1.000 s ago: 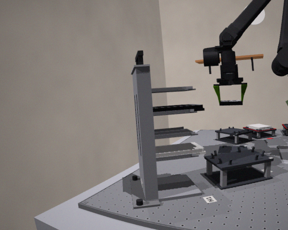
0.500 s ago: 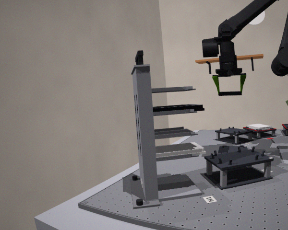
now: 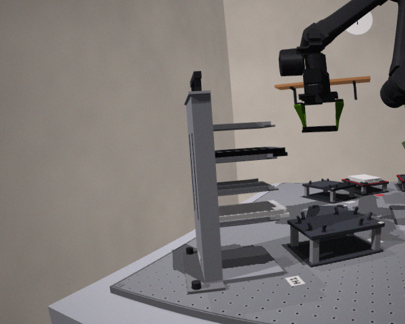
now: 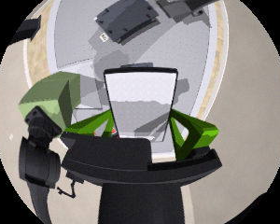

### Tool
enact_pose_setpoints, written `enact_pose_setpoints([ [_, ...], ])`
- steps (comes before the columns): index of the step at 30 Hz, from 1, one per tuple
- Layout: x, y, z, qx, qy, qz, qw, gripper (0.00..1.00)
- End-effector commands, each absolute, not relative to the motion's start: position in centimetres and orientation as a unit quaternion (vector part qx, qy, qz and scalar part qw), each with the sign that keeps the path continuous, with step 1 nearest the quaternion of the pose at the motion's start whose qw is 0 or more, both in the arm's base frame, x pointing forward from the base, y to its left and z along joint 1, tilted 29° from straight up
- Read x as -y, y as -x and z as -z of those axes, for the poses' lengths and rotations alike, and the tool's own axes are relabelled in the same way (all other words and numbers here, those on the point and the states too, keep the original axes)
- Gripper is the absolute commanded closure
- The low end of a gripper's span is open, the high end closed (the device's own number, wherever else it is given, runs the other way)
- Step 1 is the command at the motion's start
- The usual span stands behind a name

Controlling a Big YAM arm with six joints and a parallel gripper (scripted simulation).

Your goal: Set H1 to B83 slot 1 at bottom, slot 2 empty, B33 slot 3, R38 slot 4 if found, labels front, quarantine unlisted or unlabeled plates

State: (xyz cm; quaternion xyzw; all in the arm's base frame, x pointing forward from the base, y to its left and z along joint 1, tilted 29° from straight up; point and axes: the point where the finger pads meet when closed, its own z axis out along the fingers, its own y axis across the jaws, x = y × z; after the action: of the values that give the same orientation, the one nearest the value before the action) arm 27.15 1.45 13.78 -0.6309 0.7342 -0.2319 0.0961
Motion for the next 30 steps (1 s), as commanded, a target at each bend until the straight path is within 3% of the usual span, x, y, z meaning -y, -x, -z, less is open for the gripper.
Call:
enact_pose_setpoints([
  [1, -3.0, -28.6, -15.3, -0.768, 0.583, 0.229, 0.13, 0.14],
  [7, -4.5, -29.4, -15.7, -0.787, 0.556, 0.226, 0.145, 0.14],
  [9, -4.6, -27.9, -13.3, -0.797, 0.55, 0.217, 0.122, 0.14],
  [12, -6.3, -29.7, -15.4, -0.81, 0.523, 0.218, 0.154, 0.14],
  [22, -9.8, -30.2, -14.7, -0.851, 0.453, 0.201, 0.173, 0.14],
  [26, -9.6, -28.8, -12.6, -0.856, 0.453, 0.201, 0.148, 0.14],
  [30, -11.9, -30.3, -14.2, -0.87, 0.418, 0.192, 0.18, 0.14],
])
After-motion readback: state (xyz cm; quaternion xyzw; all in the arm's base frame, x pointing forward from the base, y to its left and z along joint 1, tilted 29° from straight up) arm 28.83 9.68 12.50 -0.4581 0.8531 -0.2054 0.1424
